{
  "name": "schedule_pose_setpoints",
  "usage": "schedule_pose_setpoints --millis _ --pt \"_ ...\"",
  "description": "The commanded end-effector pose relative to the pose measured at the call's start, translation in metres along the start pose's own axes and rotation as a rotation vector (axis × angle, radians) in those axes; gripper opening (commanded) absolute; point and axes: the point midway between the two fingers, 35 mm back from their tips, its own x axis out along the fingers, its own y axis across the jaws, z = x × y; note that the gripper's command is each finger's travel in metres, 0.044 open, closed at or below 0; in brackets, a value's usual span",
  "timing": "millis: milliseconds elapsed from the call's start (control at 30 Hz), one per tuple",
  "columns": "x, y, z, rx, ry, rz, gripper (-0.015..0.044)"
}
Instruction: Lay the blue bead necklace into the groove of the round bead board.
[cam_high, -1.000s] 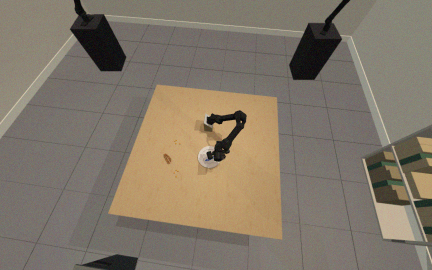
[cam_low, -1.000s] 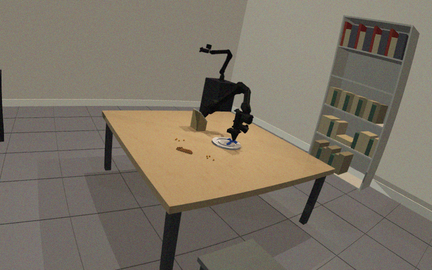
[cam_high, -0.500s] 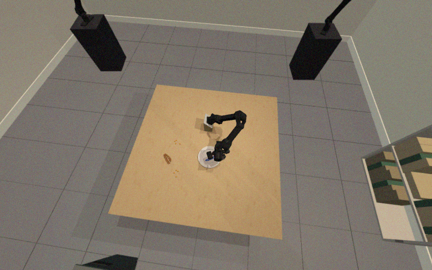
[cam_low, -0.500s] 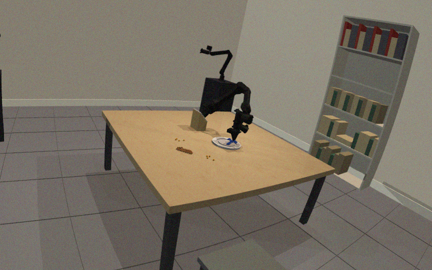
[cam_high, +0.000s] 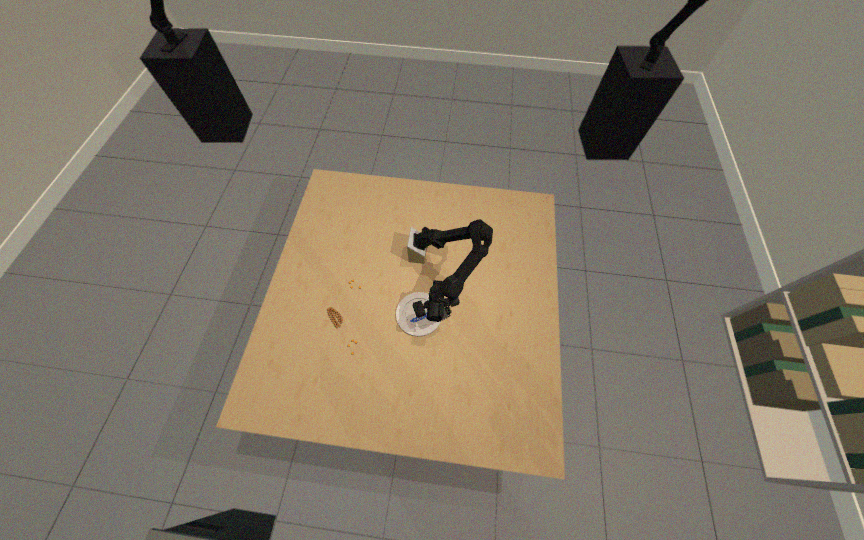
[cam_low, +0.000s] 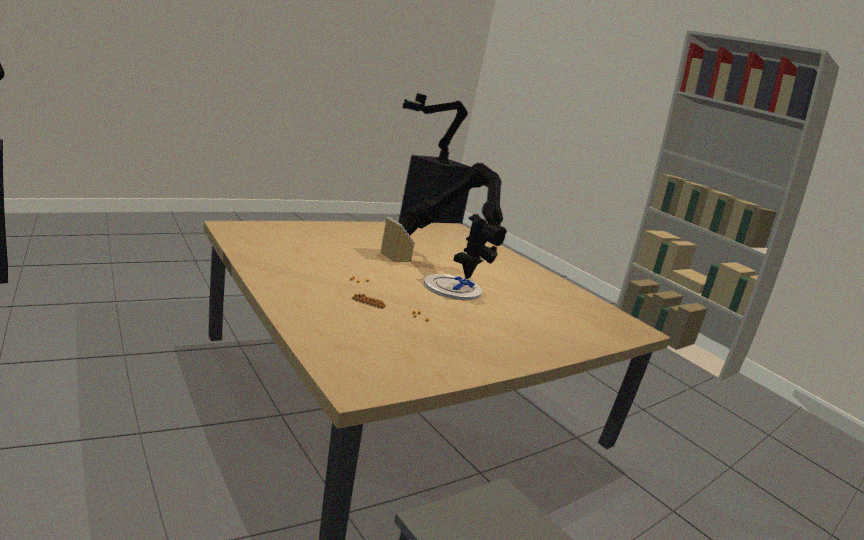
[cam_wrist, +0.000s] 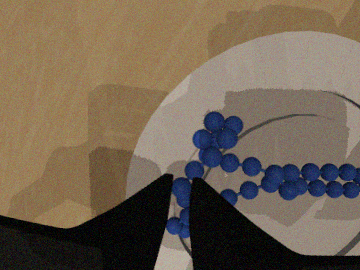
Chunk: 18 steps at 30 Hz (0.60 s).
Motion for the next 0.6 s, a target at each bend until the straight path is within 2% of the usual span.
schedule_pose_setpoints --millis 0,567 --pt "-0.002 -0.004 0.002 -0.003 -0.004 0.001 0.0" --pt "0.012 -0.008 0.003 -0.003 -0.004 0.001 0.0"
